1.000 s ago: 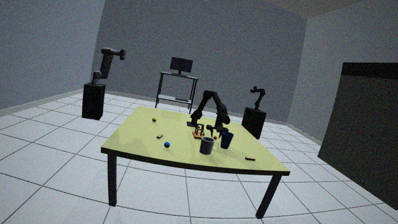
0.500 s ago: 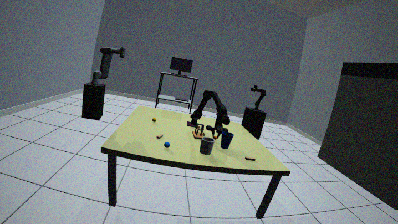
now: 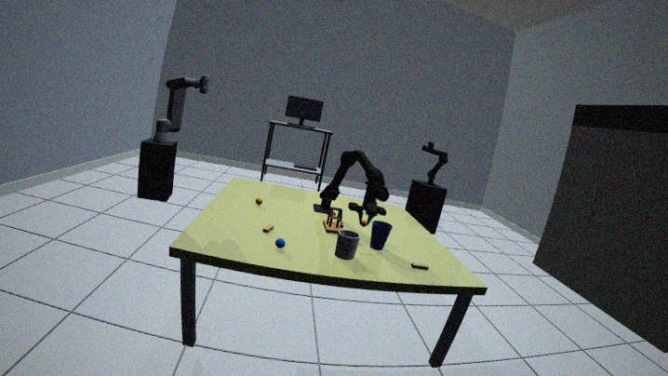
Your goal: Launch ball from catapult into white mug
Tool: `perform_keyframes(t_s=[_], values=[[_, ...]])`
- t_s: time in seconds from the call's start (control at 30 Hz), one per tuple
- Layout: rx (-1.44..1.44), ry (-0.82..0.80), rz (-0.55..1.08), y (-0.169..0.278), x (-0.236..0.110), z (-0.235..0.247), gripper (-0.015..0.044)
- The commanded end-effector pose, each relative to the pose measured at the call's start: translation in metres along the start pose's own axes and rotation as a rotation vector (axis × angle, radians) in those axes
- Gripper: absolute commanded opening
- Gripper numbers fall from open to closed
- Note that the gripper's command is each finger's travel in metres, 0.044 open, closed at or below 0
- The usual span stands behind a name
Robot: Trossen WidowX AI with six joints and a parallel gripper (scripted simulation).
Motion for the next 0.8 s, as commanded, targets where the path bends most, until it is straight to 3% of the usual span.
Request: perform_keyframes(t_s=[0.0,0.43,0.77], values=[[0.003,-0.002,-0.011,-0.001,-0.021,0.000,0.0000],[0.001,0.002,-0.007,0.004,-0.080,-0.004,0.0000],[-0.007,0.018,0.063,0.019,-0.072,-0.036,0.0000]])
Point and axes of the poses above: the point midway between the two fingers, 35 mm back from their tips, its own x axis out along the fingers, its own z axis across the jaws, y = z × x, the point moved 8 cm from there along -x, back along the fingers, and after that the axes turned 11 degrees about -x, right-handed, at the moved point
